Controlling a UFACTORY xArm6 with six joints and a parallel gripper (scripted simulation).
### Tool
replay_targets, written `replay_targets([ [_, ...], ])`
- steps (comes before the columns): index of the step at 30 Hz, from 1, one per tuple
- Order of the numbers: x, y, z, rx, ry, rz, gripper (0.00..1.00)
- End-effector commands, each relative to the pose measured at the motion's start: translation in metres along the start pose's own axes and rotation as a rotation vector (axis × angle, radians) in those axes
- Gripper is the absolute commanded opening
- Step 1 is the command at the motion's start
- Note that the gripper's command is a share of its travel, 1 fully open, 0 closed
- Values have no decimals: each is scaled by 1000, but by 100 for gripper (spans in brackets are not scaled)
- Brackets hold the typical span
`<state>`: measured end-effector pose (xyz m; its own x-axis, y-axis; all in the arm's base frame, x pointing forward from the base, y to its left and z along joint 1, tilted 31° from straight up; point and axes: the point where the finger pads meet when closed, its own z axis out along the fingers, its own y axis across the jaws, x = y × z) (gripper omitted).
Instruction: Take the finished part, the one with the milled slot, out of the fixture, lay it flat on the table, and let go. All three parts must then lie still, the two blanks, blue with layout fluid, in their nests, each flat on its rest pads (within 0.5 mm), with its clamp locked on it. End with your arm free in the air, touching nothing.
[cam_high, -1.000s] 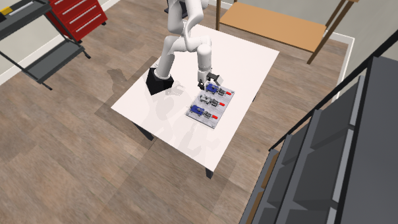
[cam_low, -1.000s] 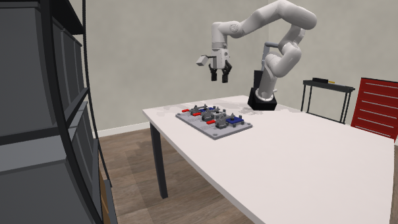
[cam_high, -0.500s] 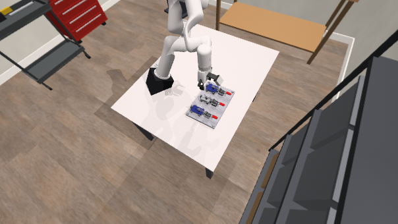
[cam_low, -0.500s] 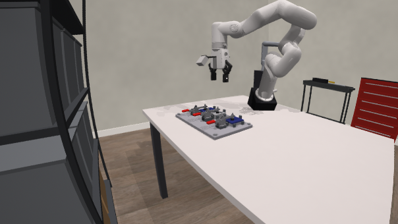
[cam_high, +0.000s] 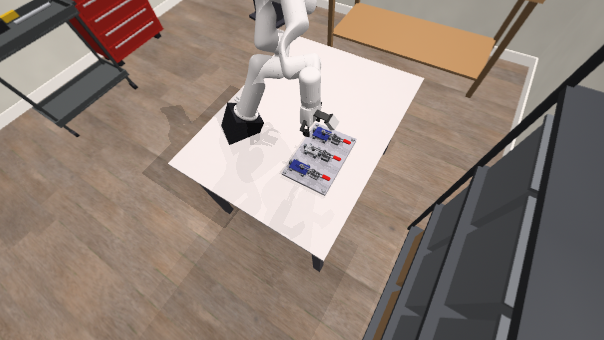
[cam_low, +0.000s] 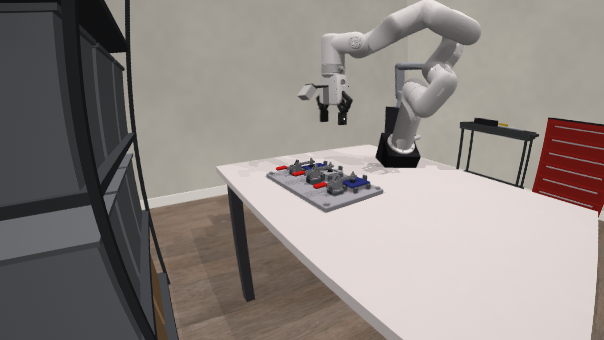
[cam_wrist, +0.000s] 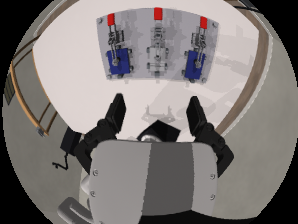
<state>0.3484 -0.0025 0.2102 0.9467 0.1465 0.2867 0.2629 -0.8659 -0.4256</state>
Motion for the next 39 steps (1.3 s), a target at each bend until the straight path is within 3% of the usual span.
replay_targets([
  [1, 1, 0, -1, -2, 3, -1, 100],
  [2, 1, 0, -1, -2, 3, -1, 100],
  [3, 1, 0, -1, -2, 3, -1, 47],
  [39, 1, 0, -1, -2, 3, -1, 47],
])
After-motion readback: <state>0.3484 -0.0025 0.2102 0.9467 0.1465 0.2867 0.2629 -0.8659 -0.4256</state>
